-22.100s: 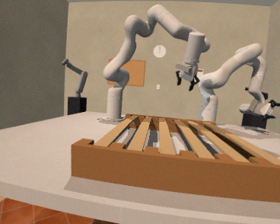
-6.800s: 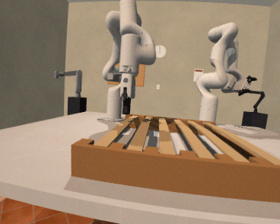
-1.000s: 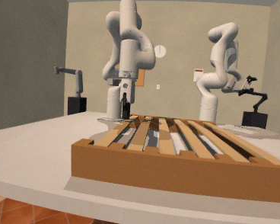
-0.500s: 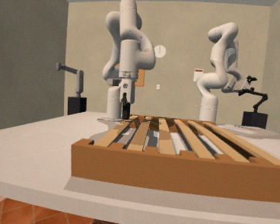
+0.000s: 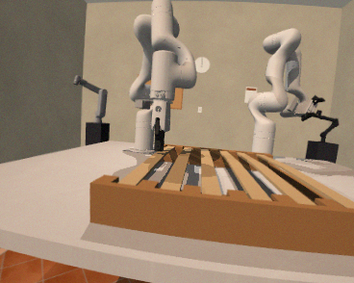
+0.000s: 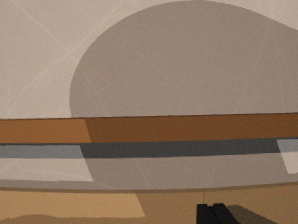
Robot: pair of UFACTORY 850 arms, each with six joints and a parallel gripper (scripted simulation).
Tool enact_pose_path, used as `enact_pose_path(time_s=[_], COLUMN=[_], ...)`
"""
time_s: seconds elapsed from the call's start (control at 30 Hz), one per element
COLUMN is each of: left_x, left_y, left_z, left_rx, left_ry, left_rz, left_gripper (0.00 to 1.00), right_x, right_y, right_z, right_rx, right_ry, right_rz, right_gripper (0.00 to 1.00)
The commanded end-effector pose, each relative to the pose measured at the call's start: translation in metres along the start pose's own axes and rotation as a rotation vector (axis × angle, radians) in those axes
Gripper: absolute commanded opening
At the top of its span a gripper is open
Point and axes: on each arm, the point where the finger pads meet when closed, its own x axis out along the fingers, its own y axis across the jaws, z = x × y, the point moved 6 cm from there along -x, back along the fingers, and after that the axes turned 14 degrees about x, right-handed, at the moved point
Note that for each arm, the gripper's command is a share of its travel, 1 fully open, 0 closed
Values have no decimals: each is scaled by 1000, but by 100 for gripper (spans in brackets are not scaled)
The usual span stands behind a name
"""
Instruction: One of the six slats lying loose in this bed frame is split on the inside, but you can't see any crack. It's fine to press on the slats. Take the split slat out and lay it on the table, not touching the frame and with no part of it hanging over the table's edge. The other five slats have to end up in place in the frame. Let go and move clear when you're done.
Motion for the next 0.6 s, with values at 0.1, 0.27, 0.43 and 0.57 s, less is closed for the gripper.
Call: enact_pose_path(time_s=[0.1, 0.27, 0.43, 0.57], left_x=[0, 0, 0, 0], left_y=[0, 0, 0, 0], left_z=[0, 0, 0, 0], left_rx=[1, 1, 1, 1], left_ry=[0, 0, 0, 0], left_rz=[0, 0, 0, 0], left_gripper=[100, 100, 100, 100], right_x=[1, 1, 1, 3], right_y=[-1, -1, -1, -1], right_z=[0, 0, 0, 1], right_rx=[0, 0, 0, 0], right_ry=[-1, -1, -1, -1], right_rz=[-2, -2, -2, -2], right_gripper=[0, 0, 0, 0])
